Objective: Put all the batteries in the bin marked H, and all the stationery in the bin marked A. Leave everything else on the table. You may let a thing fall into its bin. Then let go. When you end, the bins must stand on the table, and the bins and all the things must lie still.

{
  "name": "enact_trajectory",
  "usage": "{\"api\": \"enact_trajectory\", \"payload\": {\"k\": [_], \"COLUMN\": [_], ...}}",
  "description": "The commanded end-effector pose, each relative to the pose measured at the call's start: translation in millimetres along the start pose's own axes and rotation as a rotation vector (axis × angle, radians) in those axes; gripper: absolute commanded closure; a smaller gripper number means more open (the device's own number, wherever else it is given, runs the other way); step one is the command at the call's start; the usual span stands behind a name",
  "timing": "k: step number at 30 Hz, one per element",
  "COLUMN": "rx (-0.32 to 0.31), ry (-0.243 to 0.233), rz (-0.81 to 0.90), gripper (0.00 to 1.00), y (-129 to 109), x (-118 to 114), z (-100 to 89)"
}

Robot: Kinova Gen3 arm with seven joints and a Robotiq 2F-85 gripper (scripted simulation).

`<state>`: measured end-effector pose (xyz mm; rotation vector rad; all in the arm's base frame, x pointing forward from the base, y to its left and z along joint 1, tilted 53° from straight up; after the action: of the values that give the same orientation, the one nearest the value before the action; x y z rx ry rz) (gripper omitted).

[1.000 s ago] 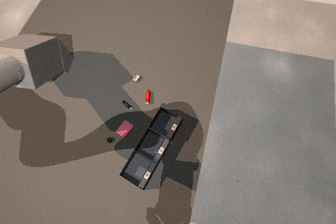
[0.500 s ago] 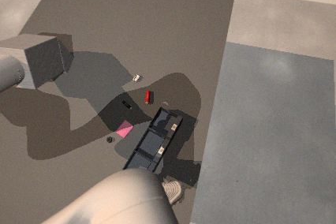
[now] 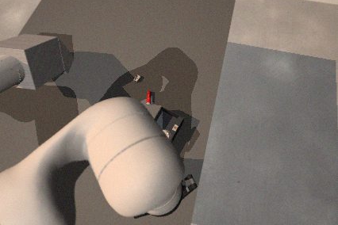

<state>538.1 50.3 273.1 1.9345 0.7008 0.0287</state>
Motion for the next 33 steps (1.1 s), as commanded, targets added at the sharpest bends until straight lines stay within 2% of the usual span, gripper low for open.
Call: {"api": "enact_trajectory", "payload": {"k": [1, 5, 7, 9, 11, 15, 19, 23, 29, 33], "rx": [-0.004, 0.044, 0.044, 0.044, 0.044, 0.086, 0.086, 0.121, 0.121, 0.150], "ry": [0.005, 0.029, 0.029, 0.029, 0.029, 0.048, 0.048, 0.060, 0.060, 0.067], "rz": [-0.024, -0.202, -0.202, -0.202, -0.202, -0.377, -0.377, -0.548, -0.548, -0.714], "gripper": [0.91, 0.91, 0.91, 0.91, 0.91, 0.91, 0.91, 0.91, 0.91, 0.91], "y": [-18, -48, -64, -64, -78, -108, -136, -165, -189, -217], "x": [5, 4, 4, 4, 4, -1, -5, -14, -21, -35], "z": [-5.5, -13.2, -17.2, -17.2, -20.6, -27.9, -34.3, -40.9, -46.1, -51.6]}}
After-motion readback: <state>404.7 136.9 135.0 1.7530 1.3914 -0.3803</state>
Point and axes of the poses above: the point where the finger pads meet when closed, its own z axis out along the fingers, its own x axis across the jaws, y = z × x, the point moved 5 cm from there along -z, back along the fingers, and after that the axes turned 12 degrees about z, right-handed, at the moved point
